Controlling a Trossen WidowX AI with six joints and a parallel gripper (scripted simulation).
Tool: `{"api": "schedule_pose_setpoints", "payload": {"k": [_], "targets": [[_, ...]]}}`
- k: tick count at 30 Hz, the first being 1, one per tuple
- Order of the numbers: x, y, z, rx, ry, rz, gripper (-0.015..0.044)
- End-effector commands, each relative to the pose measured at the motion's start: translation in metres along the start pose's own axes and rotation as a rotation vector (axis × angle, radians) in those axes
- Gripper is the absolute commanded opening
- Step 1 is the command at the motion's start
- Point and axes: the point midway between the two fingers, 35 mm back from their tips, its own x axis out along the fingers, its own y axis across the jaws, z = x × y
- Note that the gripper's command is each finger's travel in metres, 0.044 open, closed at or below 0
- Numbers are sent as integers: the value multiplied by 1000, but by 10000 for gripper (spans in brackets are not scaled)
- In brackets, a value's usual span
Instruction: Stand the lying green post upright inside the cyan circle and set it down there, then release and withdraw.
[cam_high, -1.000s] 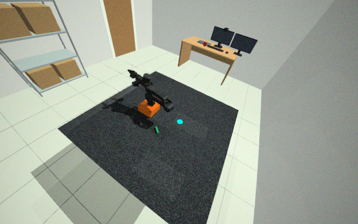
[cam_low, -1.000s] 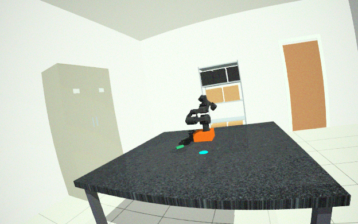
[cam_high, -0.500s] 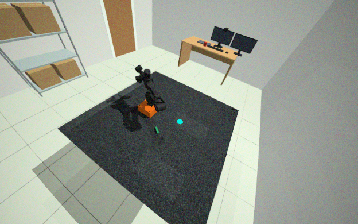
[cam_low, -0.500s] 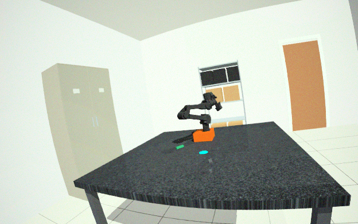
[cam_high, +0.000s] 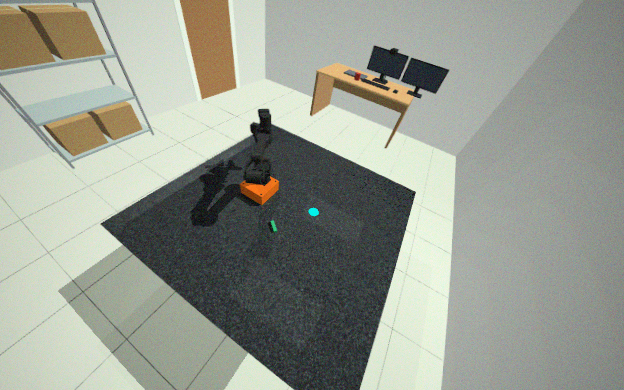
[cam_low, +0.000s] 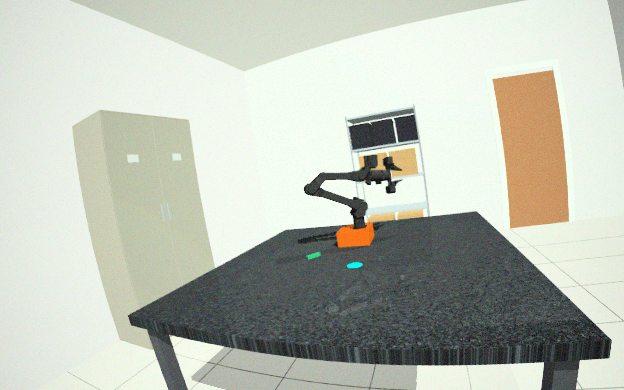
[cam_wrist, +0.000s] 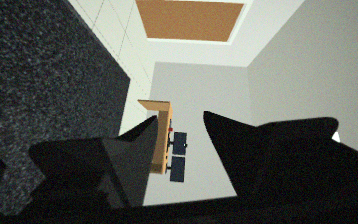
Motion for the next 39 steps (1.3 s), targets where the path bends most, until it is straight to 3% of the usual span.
{"api": "schedule_pose_setpoints", "payload": {"k": [1,9,18,29,39], "targets": [[2,8,-32,102,123,70,233],[-11,29,-104,341,404,186,233],[-51,55,-177,637,738,254,233],[-132,91,-243,1023,1160,239,233],[-226,122,-270,1384,1544,123,233]]}}
